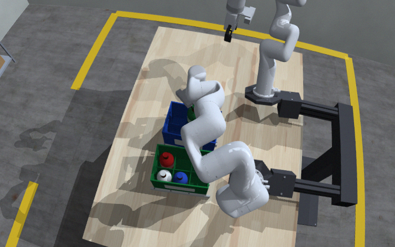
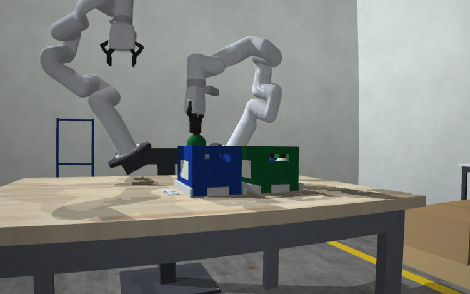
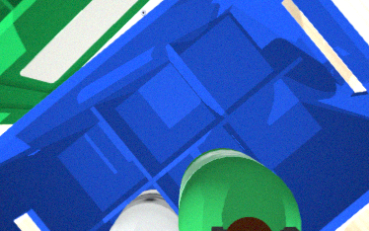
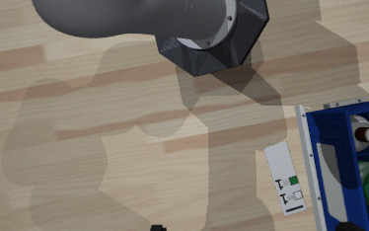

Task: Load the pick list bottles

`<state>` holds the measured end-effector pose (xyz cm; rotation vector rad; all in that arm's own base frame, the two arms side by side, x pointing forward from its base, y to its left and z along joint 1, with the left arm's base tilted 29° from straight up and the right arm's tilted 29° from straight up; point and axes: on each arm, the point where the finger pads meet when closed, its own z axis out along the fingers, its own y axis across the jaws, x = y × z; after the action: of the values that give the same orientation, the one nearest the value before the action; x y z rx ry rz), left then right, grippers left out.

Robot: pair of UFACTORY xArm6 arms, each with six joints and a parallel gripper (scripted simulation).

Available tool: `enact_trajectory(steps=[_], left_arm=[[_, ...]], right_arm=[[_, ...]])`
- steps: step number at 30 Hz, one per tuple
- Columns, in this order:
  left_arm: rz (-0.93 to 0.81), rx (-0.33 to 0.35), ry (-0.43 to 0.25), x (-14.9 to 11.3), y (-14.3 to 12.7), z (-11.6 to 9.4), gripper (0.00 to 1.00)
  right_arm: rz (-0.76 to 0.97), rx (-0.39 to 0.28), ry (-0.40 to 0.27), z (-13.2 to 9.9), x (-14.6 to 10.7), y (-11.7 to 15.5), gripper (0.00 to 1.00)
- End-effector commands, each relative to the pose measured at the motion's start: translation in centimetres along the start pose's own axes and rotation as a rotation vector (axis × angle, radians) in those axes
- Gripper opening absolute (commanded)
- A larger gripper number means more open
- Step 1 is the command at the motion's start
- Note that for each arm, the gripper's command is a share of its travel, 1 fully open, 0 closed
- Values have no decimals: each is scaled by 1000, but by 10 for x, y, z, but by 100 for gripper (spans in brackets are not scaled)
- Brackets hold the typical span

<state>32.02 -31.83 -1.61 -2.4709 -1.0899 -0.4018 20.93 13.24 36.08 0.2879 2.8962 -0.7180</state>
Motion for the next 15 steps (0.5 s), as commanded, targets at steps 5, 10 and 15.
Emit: enact_trajectory(steps=[5,10,15], left_arm=[[-1,-5,-1,0,2,6,0],[-1,-5,-1,0,2,11,0],[-1,-5,-1,0,2,14,0]], right_arm=[[1,-2,-1,-1,0,0,100],[1,-2,-1,-1,0,0,100],[1,-2,-1,-1,0,0,100]])
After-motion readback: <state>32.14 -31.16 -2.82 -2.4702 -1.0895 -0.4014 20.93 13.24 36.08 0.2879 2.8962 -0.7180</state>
